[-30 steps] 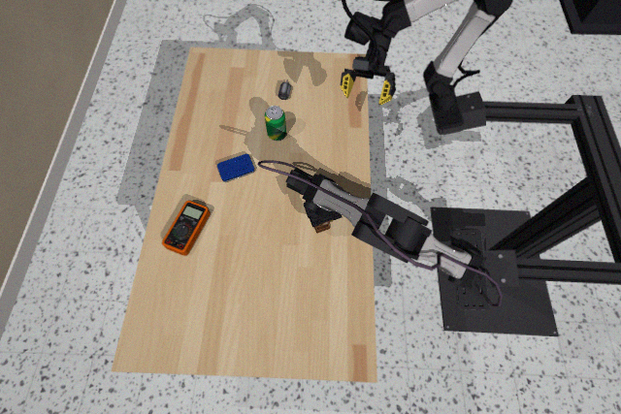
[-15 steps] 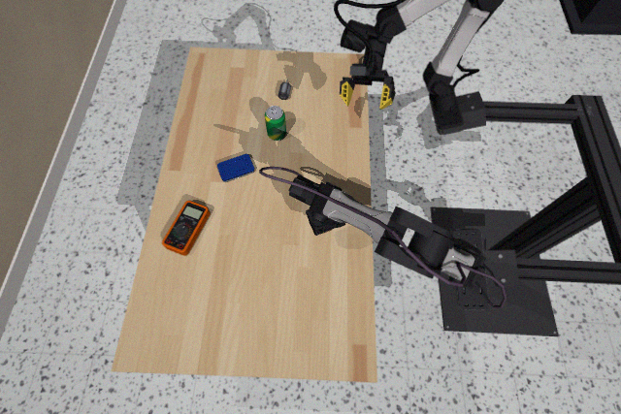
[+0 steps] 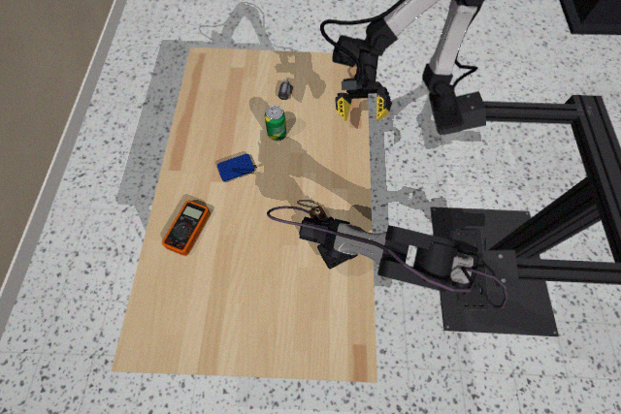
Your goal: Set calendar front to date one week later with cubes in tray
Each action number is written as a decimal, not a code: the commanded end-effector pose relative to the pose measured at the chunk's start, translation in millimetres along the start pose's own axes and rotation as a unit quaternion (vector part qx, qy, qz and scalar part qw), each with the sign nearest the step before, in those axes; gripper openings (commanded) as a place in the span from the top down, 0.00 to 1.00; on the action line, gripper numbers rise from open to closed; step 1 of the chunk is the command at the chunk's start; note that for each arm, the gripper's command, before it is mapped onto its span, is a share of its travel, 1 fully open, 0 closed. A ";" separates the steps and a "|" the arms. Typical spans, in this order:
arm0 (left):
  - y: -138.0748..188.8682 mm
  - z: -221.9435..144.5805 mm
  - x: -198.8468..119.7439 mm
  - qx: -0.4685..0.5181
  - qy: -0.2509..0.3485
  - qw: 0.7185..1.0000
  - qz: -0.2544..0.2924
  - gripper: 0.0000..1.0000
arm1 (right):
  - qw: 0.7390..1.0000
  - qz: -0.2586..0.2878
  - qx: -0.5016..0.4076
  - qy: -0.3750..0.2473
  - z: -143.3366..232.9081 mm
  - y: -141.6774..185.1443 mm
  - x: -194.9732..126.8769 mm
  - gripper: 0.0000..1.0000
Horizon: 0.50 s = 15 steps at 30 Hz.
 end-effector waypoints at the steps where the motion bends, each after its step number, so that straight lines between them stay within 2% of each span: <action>1: 4.5 9.6 -6.8 -0.011 -0.021 0.999 -0.030 0.80 | 1.000 -0.007 0.007 0.006 -6.3 -5.1 9.6 0.00; 7: 2.6 7.0 1.2 -0.010 -0.016 1.000 -0.020 0.80 | 1.000 -0.004 0.027 0.004 -11.6 -3.8 22.0 0.00; 15: 5.1 7.0 8.5 -0.007 -0.007 1.000 -0.017 0.80 | 1.000 -0.008 0.022 0.007 -11.4 -7.2 20.1 0.00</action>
Point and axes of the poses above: on each arm, the point where the finger pads meet when closed, its own x axis out along the fingers, its own z axis across the jaws, y = z × x, the point moved 8 cm from there along -x, back along the fingers
